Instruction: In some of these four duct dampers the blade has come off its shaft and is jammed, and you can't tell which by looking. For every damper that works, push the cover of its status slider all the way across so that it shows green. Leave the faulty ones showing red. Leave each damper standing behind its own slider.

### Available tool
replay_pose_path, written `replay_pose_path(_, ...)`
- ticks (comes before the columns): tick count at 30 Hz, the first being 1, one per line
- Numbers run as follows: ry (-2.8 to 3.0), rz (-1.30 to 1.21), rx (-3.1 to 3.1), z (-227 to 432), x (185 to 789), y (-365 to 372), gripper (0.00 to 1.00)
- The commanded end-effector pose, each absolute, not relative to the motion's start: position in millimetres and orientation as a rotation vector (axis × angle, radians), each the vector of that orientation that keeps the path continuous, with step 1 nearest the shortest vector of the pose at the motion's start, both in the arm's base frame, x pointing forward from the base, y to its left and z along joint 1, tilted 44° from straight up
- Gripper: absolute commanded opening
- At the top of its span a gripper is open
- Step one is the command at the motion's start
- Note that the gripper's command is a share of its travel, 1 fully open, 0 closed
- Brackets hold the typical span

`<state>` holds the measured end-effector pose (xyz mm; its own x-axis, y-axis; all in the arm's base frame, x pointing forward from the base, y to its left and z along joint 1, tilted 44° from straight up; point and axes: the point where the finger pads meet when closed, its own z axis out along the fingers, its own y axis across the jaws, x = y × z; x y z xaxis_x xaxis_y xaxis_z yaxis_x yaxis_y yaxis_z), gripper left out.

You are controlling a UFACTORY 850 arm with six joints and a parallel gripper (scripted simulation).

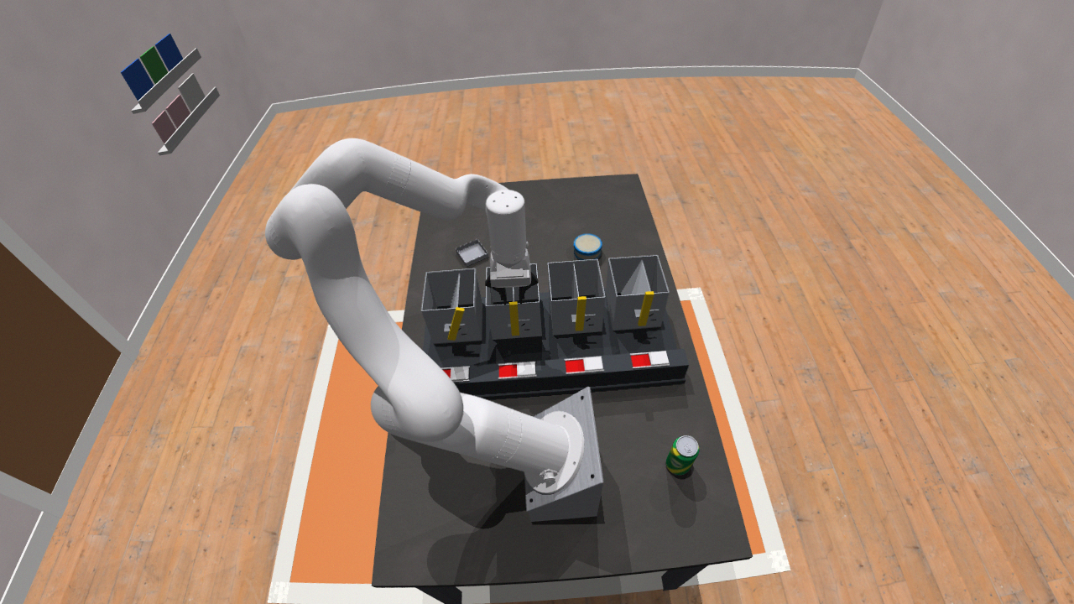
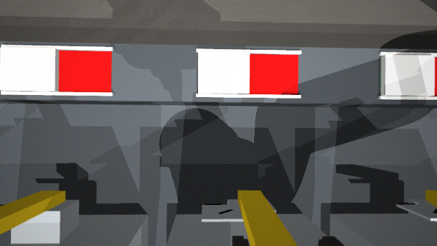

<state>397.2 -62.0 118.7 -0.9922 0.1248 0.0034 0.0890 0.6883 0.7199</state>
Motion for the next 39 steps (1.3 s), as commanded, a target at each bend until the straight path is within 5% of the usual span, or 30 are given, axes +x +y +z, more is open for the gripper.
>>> replay_pose_path(1, 2.844, 1.209, 0.180, 127.5, 396.7, -70.8, 0.39)
replay_pose_path(9, 2.844, 1.209, 0.180, 131.0, 397.7, -74.4, 0.39)
replay_pose_path(23, 2.865, 1.161, 0.181, 150.0, 504.9, -96.2, 0.39)
replay_pose_path(39, 2.866, 1.160, 0.181, 150.4, 507.0, -96.6, 0.39)
